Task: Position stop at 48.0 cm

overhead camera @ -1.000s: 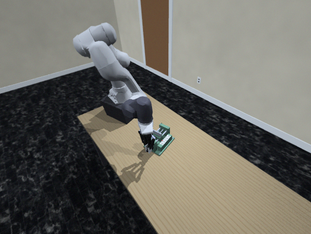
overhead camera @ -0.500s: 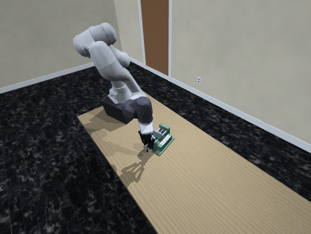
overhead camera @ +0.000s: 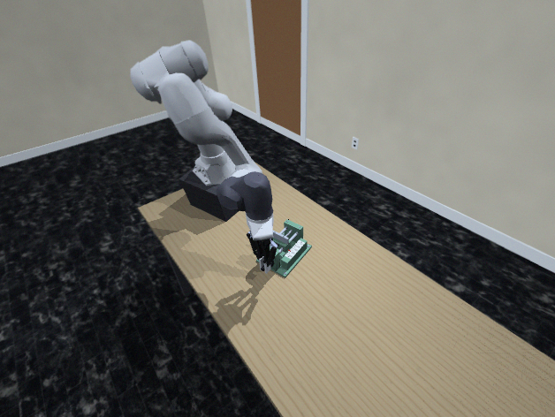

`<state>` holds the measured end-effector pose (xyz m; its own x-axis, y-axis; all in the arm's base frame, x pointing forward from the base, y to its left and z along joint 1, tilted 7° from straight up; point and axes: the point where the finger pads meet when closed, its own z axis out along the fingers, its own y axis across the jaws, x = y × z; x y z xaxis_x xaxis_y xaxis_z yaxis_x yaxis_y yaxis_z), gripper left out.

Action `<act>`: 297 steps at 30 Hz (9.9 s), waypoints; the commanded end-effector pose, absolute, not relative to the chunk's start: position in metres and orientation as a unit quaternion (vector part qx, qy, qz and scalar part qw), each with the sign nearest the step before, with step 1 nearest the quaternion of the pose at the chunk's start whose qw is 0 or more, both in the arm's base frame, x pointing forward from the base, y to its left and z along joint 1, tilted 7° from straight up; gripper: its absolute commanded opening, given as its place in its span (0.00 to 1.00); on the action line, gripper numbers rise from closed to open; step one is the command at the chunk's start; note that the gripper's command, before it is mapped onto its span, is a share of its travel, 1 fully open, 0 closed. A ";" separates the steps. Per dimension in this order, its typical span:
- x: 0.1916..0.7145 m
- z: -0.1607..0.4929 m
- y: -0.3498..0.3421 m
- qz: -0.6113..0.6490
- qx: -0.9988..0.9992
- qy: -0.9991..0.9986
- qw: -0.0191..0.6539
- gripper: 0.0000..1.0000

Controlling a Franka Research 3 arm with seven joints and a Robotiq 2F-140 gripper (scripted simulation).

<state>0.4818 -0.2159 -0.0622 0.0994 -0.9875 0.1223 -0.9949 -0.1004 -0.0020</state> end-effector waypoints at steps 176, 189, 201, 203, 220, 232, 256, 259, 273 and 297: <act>0.454 -0.097 -0.224 0.047 0.739 -0.671 0.040 0.04; 0.434 -0.091 -0.225 0.047 0.739 -0.671 0.040 0.04; 0.423 -0.075 -0.224 0.047 0.739 -0.671 0.040 0.04; 0.423 -0.075 -0.224 0.047 0.739 -0.671 0.040 0.04; 0.427 -0.050 -0.220 0.047 0.739 -0.671 0.040 0.04; 0.447 -0.037 -0.217 0.047 0.739 -0.671 0.040 0.04; 0.469 -0.042 -0.216 0.047 0.739 -0.671 0.040 0.04; 0.471 -0.044 -0.216 0.047 0.739 -0.671 0.040 0.04; 0.477 -0.051 -0.216 0.047 0.739 -0.671 0.040 0.04; 0.481 -0.059 -0.216 0.047 0.739 -0.671 0.040 0.04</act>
<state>0.4806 -0.2155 -0.0574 0.0989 -0.9875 0.1226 -0.9950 -0.0998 -0.0014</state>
